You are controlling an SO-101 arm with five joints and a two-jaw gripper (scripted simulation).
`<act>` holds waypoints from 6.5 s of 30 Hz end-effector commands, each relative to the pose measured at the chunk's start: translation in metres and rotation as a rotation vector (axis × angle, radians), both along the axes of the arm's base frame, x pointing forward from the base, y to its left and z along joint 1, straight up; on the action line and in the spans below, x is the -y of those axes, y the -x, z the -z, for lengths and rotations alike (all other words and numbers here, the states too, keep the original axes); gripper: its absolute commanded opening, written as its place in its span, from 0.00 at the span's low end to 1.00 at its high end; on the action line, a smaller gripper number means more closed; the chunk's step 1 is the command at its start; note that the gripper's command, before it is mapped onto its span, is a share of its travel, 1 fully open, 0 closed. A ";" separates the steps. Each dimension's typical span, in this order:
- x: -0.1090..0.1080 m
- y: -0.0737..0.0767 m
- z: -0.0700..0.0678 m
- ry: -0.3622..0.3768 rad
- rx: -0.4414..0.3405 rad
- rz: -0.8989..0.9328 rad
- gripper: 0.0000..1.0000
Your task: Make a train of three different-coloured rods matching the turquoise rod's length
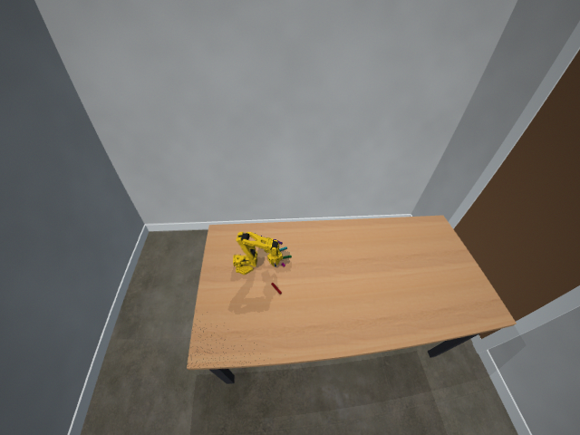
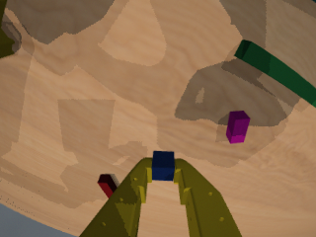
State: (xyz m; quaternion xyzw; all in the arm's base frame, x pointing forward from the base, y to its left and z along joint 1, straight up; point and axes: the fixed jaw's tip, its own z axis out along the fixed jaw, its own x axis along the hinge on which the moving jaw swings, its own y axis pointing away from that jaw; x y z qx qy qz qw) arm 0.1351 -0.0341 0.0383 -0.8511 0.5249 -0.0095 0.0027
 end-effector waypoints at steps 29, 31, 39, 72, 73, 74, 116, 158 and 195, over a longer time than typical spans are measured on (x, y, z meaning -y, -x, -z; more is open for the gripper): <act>0.004 -0.007 -0.002 0.009 0.044 0.001 0.00; 0.004 -0.007 0.000 0.009 0.044 0.001 0.00; 0.004 -0.008 0.008 0.009 0.044 0.001 0.00; 0.004 -0.007 0.016 0.007 0.034 0.001 0.00; 0.004 -0.007 0.016 0.007 0.034 0.001 0.00; 0.004 -0.007 0.016 0.007 0.034 0.001 0.00; 0.004 -0.008 0.015 0.007 0.036 -0.001 0.00; 0.004 -0.010 0.014 0.008 0.040 -0.002 0.00; 0.004 -0.011 0.022 0.008 0.040 -0.002 0.00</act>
